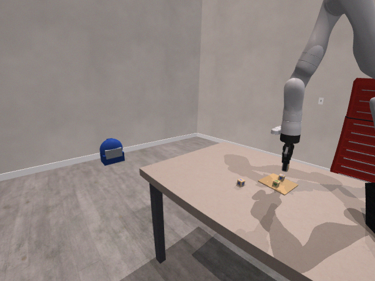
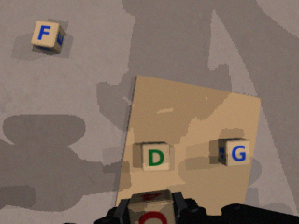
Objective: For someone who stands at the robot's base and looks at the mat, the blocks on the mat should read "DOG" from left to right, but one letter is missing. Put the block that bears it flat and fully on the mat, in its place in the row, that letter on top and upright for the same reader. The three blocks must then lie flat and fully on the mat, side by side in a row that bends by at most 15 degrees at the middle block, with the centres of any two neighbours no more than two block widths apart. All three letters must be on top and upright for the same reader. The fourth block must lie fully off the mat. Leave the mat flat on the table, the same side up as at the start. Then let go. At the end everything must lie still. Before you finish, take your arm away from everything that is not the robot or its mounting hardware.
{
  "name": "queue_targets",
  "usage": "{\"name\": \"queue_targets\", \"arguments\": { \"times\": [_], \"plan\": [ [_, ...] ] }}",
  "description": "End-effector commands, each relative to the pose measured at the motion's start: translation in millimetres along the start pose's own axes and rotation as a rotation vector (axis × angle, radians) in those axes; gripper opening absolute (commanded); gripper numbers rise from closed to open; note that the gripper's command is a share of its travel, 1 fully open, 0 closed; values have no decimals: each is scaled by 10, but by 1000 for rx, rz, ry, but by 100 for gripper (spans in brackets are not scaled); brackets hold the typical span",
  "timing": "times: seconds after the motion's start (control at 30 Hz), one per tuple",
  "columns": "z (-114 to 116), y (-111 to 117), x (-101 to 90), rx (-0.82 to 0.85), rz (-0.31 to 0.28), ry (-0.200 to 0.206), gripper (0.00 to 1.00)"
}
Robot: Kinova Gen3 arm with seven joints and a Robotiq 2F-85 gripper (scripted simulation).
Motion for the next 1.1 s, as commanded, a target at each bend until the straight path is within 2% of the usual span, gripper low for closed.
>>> {"name": "queue_targets", "arguments": {
  "times": [0.0,0.47,0.53,0.83,1.07],
  "plan": [
    [61,4,-9,-41,-2,11,21],
    [385,-16,-7,-774,20,13,21],
    [385,-16,-7,-774,20,13,21],
    [507,6,-24,-1150,59,11,21],
    [554,22,-37,-1321,82,6,21]
  ]
}}
Point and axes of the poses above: the point where the finger pads meet when closed, its own x axis out along the fingers, its own z axis across the jaws, y = z × x, the point moved 7 cm from there along -x, back along the fingers, and after that the axes turned 8 degrees about -x, right-handed, at the moved point
